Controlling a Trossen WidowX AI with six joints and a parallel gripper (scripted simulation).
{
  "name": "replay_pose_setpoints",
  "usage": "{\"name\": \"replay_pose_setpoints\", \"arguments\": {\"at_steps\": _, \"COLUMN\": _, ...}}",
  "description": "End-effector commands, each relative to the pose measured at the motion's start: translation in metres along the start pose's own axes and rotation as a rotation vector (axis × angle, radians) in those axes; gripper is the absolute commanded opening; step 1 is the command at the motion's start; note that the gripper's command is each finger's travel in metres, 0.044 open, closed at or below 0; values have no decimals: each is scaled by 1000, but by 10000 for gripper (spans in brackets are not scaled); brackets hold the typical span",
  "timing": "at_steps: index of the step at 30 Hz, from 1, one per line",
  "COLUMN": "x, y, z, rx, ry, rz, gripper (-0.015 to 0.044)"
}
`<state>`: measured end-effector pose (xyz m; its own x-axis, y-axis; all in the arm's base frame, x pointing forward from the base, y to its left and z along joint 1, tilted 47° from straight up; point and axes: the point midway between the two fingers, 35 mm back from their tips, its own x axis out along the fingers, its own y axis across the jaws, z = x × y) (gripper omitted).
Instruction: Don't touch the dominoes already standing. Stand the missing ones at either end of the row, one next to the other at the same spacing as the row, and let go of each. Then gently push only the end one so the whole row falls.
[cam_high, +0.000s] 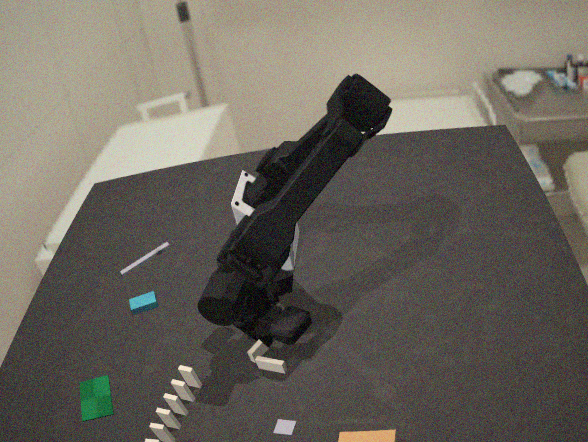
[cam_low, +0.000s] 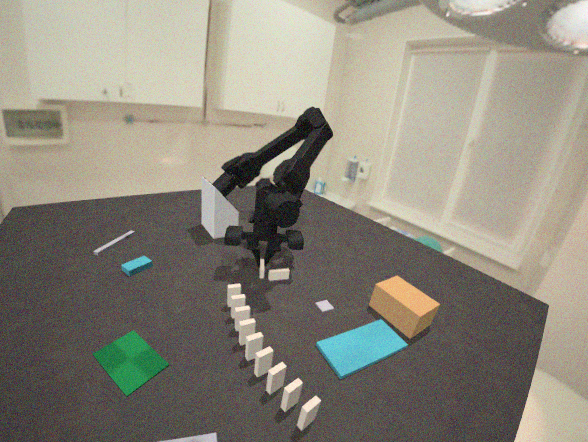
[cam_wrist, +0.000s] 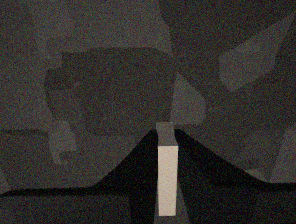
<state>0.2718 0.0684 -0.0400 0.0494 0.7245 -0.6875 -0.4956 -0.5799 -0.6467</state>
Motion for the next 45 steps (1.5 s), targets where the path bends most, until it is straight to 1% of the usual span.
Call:
{"name": "replay_pose_setpoints", "arguments": {"at_steps": 1, "x": 0, "y": 0, "z": 0, "rx": 4, "ry": -2, "rz": -3, "gripper": 29}}
{"name": "replay_pose_setpoints", "arguments": {"at_steps": 4, "x": -13, "y": -1, "z": 0, "rx": 4, "ry": -2, "rz": -2, "gripper": 29}}
{"name": "replay_pose_setpoints", "arguments": {"at_steps": 13, "x": -101, "y": -5, "z": 0, "rx": 1, "ry": 4, "rz": 4, "gripper": 29}}
{"name": "replay_pose_setpoints", "arguments": {"at_steps": 17, "x": -149, "y": -9, "z": 2, "rx": 53, "ry": 56, "rz": 40, "gripper": 29}}
{"name": "replay_pose_setpoints", "arguments": {"at_steps": 19, "x": -155, "y": -9, "z": 2, "rx": 70, "ry": 58, "rz": 38, "gripper": 29}}
{"name": "replay_pose_setpoints", "arguments": {"at_steps": 23, "x": -155, "y": -10, "z": 2, "rx": 83, "ry": 58, "rz": 38, "gripper": 29}}
{"name": "replay_pose_setpoints", "arguments": {"at_steps": 25, "x": -156, "y": -18, "z": 2, "rx": 189, "ry": 61, "rz": 36, "gripper": 29}}
{"name": "replay_pose_setpoints", "arguments": {"at_steps": 33, "x": -157, "y": -68, "z": 10, "rx": 826, "ry": 76, "rz": 21, "gripper": 29}}
{"name": "replay_pose_setpoints", "arguments": {"at_steps": 41, "x": -156, "y": -116, "z": 29, "rx": 1445, "ry": 94, "rz": 5, "gripper": 29}}
{"name": "replay_pose_setpoints", "arguments": {"at_steps": 45, "x": -156, "y": -135, "z": 39, "rx": 1615, "ry": 85, "rz": -6, "gripper": 29}}
